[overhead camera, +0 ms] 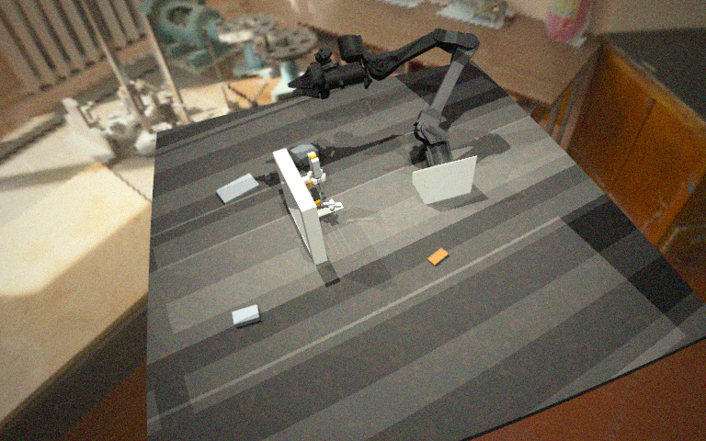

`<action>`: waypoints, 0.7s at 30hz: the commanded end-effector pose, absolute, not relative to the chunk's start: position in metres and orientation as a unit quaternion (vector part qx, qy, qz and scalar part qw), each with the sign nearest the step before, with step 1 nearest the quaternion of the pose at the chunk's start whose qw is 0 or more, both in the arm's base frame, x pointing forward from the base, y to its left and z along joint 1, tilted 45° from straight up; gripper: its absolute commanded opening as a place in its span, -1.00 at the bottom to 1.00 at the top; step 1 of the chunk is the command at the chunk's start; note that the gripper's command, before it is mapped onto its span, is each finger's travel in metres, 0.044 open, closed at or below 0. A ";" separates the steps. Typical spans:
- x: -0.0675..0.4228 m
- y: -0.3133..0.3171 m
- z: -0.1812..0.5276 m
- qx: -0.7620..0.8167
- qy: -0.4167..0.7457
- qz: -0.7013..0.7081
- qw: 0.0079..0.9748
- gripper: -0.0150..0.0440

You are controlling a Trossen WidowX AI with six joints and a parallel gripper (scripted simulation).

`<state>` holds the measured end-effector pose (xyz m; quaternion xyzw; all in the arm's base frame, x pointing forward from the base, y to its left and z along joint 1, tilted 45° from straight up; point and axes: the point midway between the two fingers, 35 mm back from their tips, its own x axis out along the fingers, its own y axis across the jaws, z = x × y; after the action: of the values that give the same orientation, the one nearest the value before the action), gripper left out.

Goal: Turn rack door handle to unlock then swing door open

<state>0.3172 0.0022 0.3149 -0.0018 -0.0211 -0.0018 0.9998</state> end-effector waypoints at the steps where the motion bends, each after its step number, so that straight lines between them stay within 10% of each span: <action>1: 0.318 0.003 0.314 -0.001 -0.020 -0.002 1.000 0.78; 4: 0.323 0.010 0.309 0.010 0.003 -0.001 1.000 0.52; 21: 0.359 0.048 0.248 0.018 0.216 -0.016 0.976 0.52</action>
<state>0.3548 0.0399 0.2600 0.0207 0.1771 -0.0105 0.9839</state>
